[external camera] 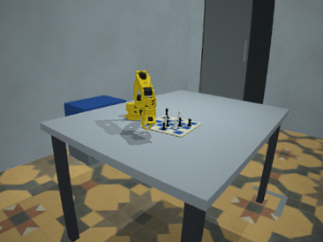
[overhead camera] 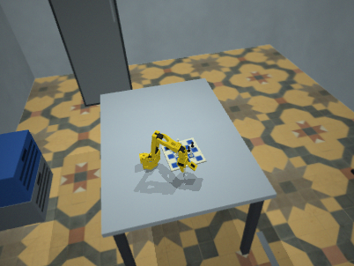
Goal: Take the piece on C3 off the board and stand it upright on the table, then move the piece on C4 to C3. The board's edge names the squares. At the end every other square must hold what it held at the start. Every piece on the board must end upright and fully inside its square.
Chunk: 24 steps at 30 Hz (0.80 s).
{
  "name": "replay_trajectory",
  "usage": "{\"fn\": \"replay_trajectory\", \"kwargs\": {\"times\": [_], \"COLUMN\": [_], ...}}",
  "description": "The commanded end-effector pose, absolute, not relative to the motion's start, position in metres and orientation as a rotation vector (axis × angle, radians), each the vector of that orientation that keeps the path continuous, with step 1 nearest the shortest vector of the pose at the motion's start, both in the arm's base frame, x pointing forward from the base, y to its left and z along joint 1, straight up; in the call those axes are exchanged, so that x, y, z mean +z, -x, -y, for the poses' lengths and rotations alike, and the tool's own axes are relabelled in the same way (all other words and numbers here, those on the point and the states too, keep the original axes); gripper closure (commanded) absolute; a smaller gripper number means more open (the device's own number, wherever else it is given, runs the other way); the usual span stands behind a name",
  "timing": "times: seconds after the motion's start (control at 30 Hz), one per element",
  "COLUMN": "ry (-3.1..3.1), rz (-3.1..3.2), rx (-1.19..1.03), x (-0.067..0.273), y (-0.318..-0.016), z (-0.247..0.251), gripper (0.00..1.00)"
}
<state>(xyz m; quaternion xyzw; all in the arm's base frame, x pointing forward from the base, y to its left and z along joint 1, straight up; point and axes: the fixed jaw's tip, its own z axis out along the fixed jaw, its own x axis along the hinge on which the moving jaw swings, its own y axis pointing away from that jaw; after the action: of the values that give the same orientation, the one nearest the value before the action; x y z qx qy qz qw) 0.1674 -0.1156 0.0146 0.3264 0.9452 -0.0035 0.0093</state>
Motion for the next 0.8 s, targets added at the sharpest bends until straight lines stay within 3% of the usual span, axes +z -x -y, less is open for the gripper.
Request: {"fn": "replay_trajectory", "kwargs": {"times": [0.0,0.77], "ry": [-1.015,-1.015], "rz": [-2.948,-2.948], "rx": [-0.011,-0.012], "x": [0.023,0.069], "y": [-0.169,-0.168], "z": [0.114,0.114], "gripper": [0.91,0.91]}}
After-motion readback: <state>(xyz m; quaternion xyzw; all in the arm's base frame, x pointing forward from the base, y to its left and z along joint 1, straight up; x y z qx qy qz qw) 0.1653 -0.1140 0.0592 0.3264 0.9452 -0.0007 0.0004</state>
